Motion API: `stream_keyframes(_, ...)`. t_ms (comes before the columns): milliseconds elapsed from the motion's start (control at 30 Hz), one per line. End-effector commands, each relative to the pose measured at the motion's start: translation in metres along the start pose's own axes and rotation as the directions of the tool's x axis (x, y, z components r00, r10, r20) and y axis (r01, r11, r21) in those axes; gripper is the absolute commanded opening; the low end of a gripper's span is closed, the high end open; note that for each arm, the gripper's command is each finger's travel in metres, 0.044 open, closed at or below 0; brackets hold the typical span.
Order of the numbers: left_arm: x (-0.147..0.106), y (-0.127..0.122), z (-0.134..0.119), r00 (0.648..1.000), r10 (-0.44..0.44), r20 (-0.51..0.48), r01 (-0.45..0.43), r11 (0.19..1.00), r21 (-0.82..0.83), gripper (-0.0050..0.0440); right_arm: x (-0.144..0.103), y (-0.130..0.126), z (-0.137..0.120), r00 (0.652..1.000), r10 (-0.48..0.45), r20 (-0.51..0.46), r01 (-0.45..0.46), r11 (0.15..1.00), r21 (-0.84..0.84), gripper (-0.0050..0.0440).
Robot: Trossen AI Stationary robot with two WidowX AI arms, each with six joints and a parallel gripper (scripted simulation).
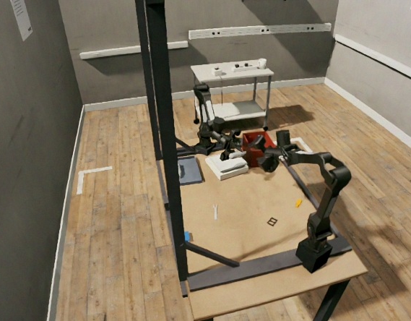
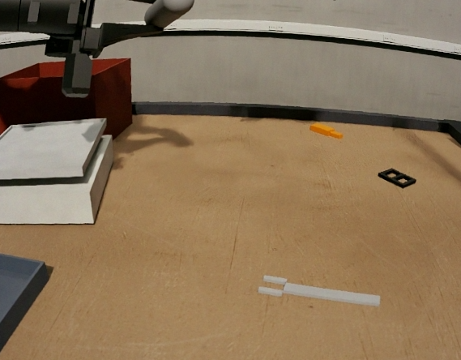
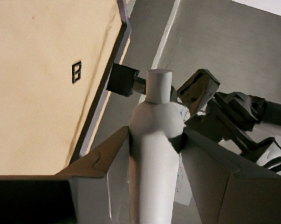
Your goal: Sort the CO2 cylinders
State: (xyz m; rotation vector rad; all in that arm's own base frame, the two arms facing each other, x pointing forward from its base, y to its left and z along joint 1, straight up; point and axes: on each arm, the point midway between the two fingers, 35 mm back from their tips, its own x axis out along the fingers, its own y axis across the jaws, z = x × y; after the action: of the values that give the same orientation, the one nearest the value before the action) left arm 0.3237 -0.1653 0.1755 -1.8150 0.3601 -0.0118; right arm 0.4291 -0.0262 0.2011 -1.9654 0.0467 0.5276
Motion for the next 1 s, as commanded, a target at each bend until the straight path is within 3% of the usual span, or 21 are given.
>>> stream_keyframes(0, 0.001, -0.023, -0.011, 1.000, 0.010, 0.028, -0.007, 0.997, -0.080, -0.0050, -0.021, -0.015, -0.002, 0.997, -0.082, -0.013, 0.083, 0.982, 0.167, 0.0440)
stream_keyframes(133, 0.002, -0.023, -0.012, 0.998, 0.033, 0.044, -0.029, 0.994, -0.103, -0.0050, -0.026, -0.017, -0.002, 0.995, -0.102, -0.014, 0.102, 0.967, 0.235, 0.0440)
stream_keyframes(200, 0.005, -0.014, -0.010, 0.992, 0.098, 0.077, -0.089, 0.989, -0.116, -0.0050, -0.032, -0.020, -0.001, 0.992, -0.124, -0.018, 0.124, 0.943, 0.310, 0.0440)
stream_keyframes(633, 0.012, -0.008, -0.012, 0.936, 0.302, 0.181, -0.249, 0.931, -0.266, -0.0050, -0.064, -0.037, 0.003, 0.970, -0.232, -0.068, 0.217, 0.710, 0.669, 0.0440)
stream_keyframes(700, 0.012, -0.008, -0.012, 0.936, 0.302, 0.181, -0.249, 0.931, -0.266, -0.0050, -0.064, -0.037, 0.003, 0.970, -0.232, -0.068, 0.217, 0.710, 0.669, 0.0440)
stream_keyframes(733, 0.010, -0.001, -0.008, 0.913, 0.351, 0.209, -0.291, 0.917, -0.272, -0.0050, -0.066, -0.039, 0.004, 0.968, -0.241, -0.074, 0.223, 0.682, 0.697, 0.0440)
stream_keyframes(967, 0.017, -0.003, -0.010, 0.850, 0.464, 0.249, -0.351, 0.852, -0.389, -0.0050, -0.086, -0.050, 0.007, 0.947, -0.295, -0.128, 0.255, 0.450, 0.856, 0.0440)
